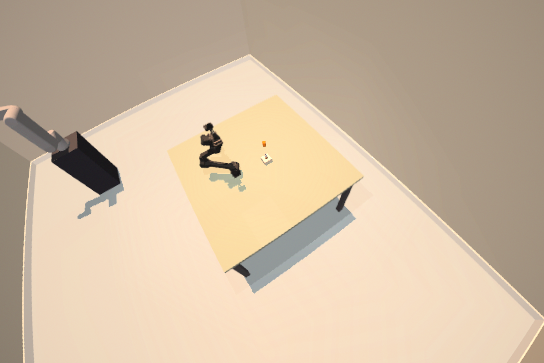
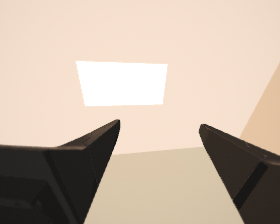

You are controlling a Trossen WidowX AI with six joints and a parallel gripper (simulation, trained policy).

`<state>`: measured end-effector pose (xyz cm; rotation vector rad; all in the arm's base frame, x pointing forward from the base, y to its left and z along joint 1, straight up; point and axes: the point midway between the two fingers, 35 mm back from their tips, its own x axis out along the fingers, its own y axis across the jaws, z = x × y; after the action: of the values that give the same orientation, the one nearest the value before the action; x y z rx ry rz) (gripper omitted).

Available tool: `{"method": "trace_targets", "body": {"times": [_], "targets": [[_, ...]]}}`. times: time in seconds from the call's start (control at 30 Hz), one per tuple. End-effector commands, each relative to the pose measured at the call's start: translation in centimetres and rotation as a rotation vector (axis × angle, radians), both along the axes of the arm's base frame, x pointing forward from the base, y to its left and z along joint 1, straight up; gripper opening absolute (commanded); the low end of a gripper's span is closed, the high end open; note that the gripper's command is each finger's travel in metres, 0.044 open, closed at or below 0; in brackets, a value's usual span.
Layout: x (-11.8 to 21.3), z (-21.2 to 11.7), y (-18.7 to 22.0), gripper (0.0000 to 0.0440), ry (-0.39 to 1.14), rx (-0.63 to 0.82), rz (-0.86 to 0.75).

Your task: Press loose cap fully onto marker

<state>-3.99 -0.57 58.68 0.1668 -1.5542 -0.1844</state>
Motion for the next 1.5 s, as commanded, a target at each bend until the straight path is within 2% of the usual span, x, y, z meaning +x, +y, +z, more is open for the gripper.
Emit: {"method": "trace_targets", "body": {"times": [0.0, 0.2, 0.23, 0.97, 1.47], "targets": [[0.3, 0.0, -0.2, 0.0374, 0.011, 0.005, 0.004], [1.7, 0.1, -1.0, 0.0229, 0.081, 0.037, 0.032], [2.0, 0.1, -1.1, 0.0218, 0.094, 0.042, 0.036], [7.8, -0.6, -3.2, 0.0278, 0.385, 0.138, 0.120], [11.8, -1.9, -4.1, 0.0301, 0.581, 0.194, 0.189]]}}
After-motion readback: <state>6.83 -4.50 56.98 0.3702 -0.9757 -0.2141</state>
